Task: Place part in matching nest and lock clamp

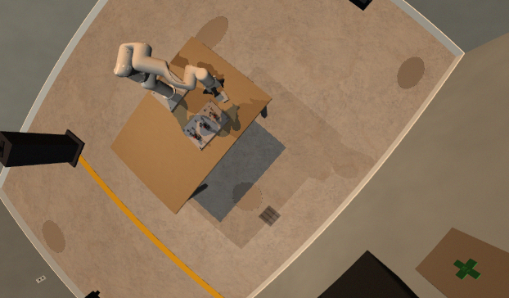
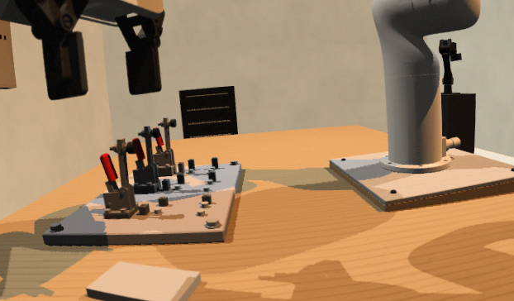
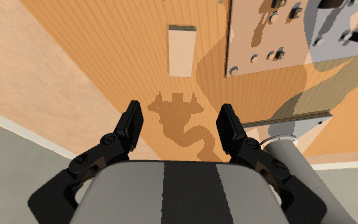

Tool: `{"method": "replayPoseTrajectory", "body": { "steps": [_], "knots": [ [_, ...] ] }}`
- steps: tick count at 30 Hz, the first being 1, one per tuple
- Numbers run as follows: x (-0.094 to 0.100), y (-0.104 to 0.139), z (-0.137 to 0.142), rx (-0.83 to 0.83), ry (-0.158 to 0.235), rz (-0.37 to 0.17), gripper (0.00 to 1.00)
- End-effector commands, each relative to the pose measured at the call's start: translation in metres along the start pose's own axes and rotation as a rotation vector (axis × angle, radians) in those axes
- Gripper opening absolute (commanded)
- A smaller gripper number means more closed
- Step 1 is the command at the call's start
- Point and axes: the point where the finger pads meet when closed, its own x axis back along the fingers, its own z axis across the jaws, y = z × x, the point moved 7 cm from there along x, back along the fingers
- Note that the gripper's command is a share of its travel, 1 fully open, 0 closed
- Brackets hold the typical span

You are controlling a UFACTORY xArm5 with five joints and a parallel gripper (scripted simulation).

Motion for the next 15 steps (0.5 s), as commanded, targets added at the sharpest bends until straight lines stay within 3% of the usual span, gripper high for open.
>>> {"method": "replayPoseTrajectory", "body": {
  "steps": [1,15],
  "knots": [
    [-0.020,-0.001,-0.001,0.000,-0.004,0.003,1.00],
    [-0.079,-0.002,0.000,0.000,-0.004,0.003,1.00]
  ]
}}
